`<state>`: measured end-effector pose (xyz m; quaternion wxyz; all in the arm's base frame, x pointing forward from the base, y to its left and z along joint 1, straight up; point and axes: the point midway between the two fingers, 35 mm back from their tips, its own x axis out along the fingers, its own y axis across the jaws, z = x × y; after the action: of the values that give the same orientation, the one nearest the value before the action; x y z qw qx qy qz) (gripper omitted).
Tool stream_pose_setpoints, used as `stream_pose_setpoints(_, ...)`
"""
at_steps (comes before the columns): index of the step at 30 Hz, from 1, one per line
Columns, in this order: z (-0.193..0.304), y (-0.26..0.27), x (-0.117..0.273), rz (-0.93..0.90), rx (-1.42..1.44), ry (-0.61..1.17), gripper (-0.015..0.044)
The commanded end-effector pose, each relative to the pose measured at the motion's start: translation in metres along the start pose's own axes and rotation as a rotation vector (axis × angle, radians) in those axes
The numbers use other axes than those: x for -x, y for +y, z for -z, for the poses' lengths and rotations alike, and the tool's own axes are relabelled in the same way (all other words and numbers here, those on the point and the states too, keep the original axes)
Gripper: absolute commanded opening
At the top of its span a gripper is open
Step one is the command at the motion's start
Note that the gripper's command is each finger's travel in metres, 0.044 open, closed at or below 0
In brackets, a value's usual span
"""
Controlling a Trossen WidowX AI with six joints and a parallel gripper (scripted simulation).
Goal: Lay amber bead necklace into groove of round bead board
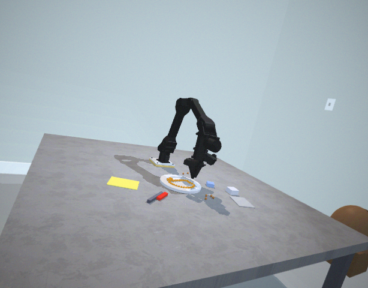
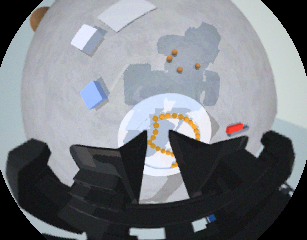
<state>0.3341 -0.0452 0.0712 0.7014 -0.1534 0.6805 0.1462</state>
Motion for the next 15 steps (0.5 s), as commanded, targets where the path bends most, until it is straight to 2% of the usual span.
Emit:
stream_pose_setpoints(1,0.0,0.0,0.001,0.0,-0.001,0.0,0.012)
stream_pose_setpoints(15,0.0,0.0,-0.019,0.0,0.004,0.001,0.012)
